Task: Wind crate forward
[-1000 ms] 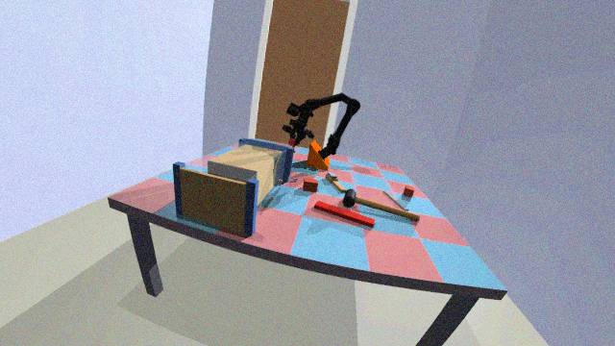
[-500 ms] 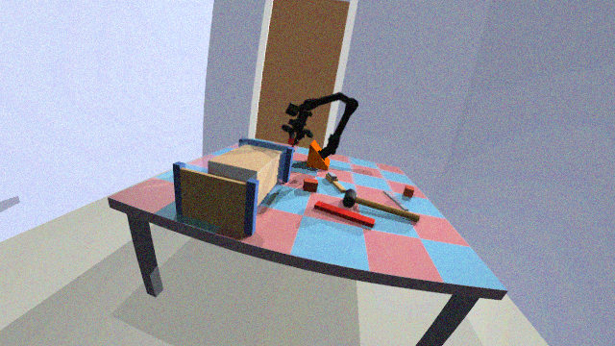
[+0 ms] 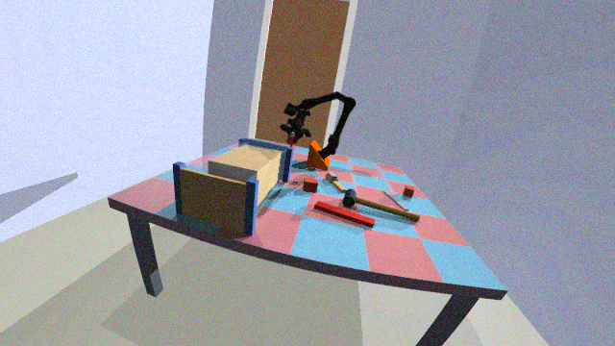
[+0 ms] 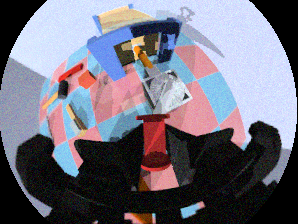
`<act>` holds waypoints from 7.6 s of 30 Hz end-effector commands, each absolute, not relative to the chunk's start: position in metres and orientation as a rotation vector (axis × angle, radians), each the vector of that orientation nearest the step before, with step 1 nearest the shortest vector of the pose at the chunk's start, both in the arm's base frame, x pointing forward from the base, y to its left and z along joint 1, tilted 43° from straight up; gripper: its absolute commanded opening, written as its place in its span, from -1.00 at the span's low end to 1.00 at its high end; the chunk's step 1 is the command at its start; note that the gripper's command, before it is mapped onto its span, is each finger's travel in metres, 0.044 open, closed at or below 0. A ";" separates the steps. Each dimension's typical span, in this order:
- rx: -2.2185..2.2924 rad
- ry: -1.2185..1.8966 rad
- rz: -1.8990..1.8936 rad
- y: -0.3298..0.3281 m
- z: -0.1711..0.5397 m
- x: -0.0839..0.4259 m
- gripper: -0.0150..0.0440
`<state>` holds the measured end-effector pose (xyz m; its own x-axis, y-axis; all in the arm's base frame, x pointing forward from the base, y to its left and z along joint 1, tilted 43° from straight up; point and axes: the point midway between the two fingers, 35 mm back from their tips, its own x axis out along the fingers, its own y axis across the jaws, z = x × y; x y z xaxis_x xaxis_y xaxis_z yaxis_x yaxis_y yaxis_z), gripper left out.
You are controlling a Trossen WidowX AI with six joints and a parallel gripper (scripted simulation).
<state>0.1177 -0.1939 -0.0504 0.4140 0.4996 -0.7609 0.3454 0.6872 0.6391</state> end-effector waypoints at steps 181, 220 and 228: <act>0.828 1.199 0.095 -0.320 -0.157 0.220 -0.49; 0.830 1.197 0.098 -0.300 -0.140 0.263 -0.49; 0.831 1.196 0.099 -0.294 -0.135 0.270 -0.49</act>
<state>0.2569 -0.3064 -0.1438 0.3875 0.4588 -0.7996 0.3656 0.7197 0.5902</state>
